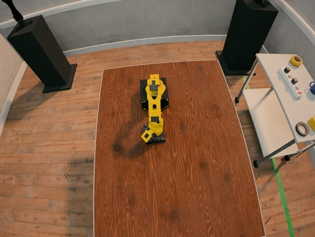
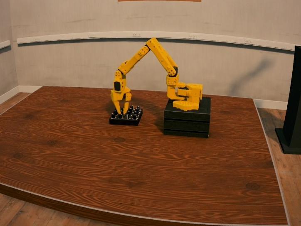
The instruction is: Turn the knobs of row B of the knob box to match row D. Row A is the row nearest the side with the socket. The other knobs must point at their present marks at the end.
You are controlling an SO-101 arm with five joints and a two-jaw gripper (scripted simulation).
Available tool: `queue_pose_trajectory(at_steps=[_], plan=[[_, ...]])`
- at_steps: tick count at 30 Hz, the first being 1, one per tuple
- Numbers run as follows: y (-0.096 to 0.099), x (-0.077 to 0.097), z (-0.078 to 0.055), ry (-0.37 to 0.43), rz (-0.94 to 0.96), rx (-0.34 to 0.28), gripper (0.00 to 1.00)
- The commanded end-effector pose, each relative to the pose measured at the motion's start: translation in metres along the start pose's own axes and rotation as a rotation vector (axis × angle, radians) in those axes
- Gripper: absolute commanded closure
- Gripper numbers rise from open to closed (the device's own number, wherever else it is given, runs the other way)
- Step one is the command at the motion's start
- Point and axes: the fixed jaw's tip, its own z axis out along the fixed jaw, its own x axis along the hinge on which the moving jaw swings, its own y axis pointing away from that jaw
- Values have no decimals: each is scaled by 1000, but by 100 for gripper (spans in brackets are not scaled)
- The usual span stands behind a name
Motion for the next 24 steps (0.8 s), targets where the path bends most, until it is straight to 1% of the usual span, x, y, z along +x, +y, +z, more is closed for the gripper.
queue_pose_trajectory(at_steps=[1, 16, 24], plan=[[0, 3, 1, 6, 4, -4, 99], [0, 3, 1, 6, 4, -4, 99], [1, 3, 1, 6, 4, -4, 97]])
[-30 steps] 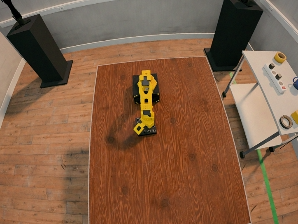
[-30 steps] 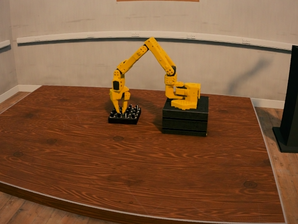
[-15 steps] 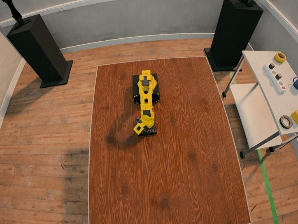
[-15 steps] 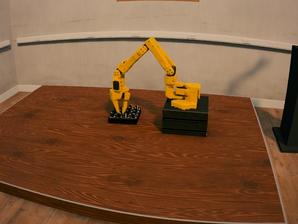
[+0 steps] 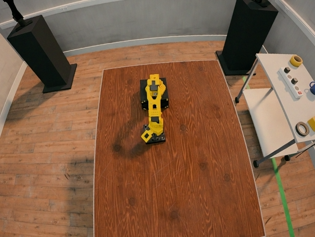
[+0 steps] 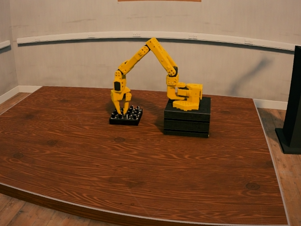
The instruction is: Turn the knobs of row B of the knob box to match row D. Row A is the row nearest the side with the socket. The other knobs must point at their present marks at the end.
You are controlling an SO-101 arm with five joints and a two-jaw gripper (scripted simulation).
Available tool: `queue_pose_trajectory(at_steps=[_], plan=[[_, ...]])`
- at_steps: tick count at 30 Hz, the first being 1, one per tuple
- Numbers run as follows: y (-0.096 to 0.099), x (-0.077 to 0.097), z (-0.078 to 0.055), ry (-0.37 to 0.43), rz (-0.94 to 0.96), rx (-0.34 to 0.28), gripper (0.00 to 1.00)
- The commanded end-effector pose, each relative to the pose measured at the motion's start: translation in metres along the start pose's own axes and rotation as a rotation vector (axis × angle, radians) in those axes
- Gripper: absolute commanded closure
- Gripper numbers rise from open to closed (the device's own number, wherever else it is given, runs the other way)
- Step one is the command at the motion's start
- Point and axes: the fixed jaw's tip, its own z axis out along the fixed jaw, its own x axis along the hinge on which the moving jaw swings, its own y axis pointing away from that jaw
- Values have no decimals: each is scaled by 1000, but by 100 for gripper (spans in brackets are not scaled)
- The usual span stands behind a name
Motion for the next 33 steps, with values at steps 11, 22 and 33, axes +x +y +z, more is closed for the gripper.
queue_pose_trajectory(at_steps=[11, 22, 33], plan=[[2, 3, 1, 6, 3, -4, 93], [2, 3, 1, 6, 3, -4, 92], [2, 3, -2, 6, 3, -4, 92]])
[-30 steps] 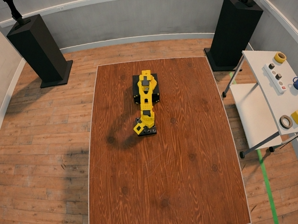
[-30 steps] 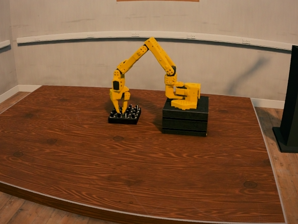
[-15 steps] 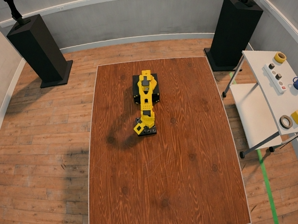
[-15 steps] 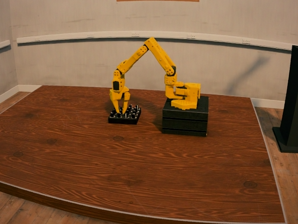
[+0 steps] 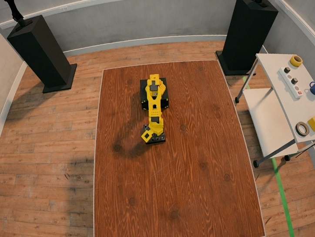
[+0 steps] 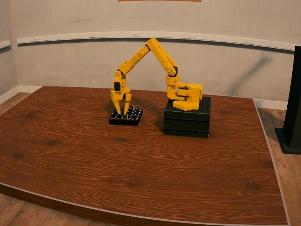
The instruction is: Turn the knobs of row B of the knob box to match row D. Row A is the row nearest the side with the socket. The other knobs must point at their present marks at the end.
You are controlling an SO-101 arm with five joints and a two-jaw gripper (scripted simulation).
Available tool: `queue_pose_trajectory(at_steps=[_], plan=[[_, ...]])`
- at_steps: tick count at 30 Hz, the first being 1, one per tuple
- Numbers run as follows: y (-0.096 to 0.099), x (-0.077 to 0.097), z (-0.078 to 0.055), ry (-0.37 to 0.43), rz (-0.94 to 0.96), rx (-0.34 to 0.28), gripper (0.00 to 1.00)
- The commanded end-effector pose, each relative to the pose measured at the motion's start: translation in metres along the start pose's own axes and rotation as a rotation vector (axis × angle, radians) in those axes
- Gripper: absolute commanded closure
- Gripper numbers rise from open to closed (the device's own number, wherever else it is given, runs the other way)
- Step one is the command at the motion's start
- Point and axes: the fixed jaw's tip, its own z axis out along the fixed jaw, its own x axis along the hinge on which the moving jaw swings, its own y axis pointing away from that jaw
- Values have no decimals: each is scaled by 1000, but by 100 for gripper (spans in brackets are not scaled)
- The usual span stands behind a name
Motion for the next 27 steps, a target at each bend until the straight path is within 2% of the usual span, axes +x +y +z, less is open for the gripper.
queue_pose_trajectory(at_steps=[1, 27], plan=[[1, 1, -4, 0, 1, -1, 92], [1, 1, -34, 0, 1, -1, 92]])
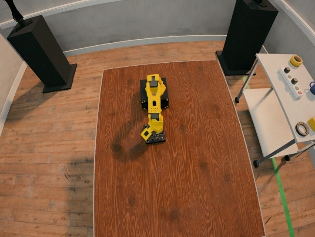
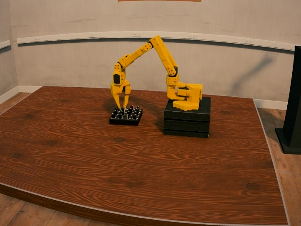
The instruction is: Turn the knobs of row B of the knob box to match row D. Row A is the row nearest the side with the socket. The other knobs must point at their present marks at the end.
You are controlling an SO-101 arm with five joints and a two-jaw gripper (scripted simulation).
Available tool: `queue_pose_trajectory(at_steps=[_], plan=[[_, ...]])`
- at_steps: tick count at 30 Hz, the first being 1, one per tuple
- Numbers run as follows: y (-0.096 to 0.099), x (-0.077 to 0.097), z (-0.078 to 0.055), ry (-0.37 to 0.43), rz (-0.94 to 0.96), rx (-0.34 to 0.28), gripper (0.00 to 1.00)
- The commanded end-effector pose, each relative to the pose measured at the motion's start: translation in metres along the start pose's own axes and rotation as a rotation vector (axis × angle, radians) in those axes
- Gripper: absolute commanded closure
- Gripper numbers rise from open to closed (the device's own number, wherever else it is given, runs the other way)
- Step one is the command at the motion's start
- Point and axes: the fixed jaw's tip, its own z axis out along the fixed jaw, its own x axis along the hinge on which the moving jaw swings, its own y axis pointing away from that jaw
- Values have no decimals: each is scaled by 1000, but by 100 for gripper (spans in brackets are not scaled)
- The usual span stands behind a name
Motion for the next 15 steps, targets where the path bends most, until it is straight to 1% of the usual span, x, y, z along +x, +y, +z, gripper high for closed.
queue_pose_trajectory(at_steps=[1, 7, 15], plan=[[1, 1, -7, -4, 1, -6, 92], [1, 2, -10, -4, 1, -6, 92], [1, 2, -10, -4, 1, -6, 92]])
